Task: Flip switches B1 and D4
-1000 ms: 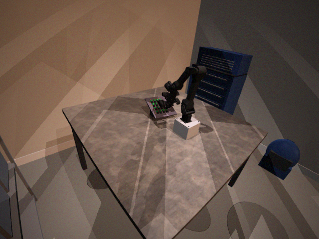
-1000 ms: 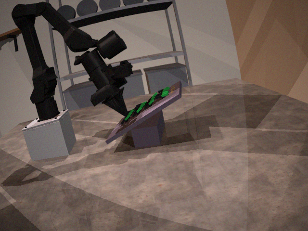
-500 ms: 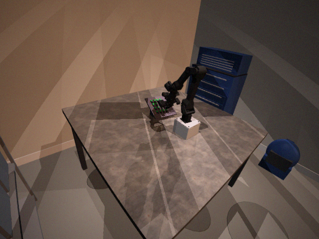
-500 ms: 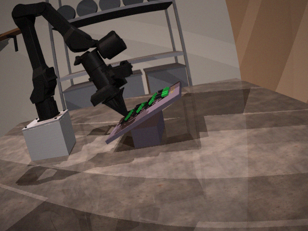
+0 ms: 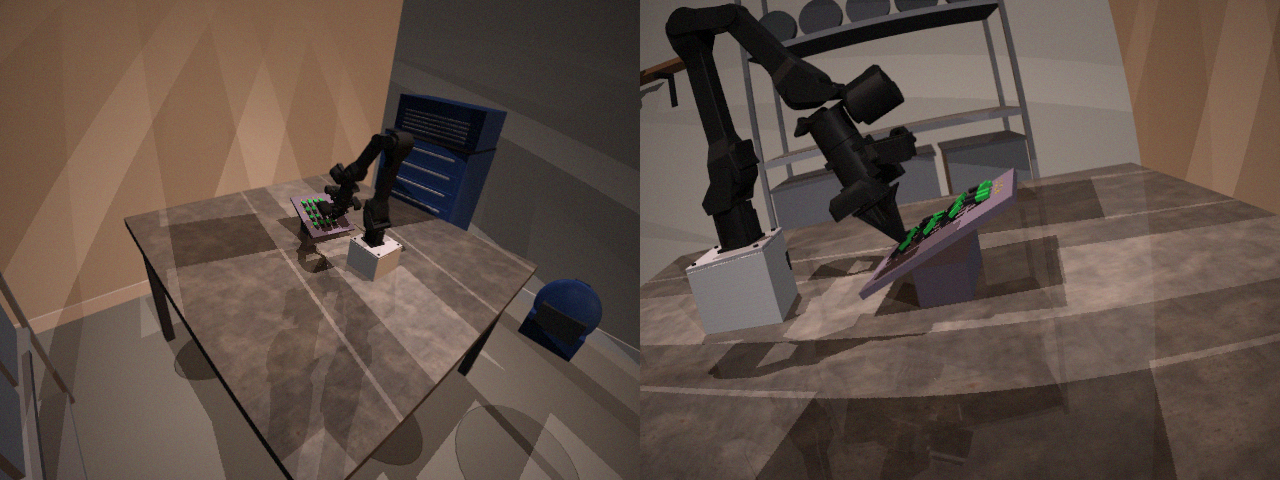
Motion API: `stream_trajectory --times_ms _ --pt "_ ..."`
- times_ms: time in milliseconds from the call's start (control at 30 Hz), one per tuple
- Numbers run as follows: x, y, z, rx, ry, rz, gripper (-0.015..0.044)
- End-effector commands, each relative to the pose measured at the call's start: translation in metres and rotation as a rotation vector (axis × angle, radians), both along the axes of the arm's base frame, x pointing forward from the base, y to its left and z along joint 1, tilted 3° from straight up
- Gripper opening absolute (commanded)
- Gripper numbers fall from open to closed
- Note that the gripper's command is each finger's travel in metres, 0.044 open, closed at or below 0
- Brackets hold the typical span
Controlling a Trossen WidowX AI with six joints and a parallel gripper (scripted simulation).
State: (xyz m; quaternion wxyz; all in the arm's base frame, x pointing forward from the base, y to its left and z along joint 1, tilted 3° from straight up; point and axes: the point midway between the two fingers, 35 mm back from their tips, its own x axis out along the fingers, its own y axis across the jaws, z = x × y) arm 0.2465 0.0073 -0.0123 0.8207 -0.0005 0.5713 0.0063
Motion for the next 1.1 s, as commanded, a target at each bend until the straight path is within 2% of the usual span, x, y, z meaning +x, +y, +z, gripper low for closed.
stream_trajectory --times_ms 0,767,1067 --pt "0.000 0.001 -0.001 0.003 0.000 0.007 0.0000" --pt "0.001 0.001 -0.004 0.003 0.000 0.007 0.0000" --pt "-0.023 0.000 0.055 0.003 -0.024 0.007 0.0000"
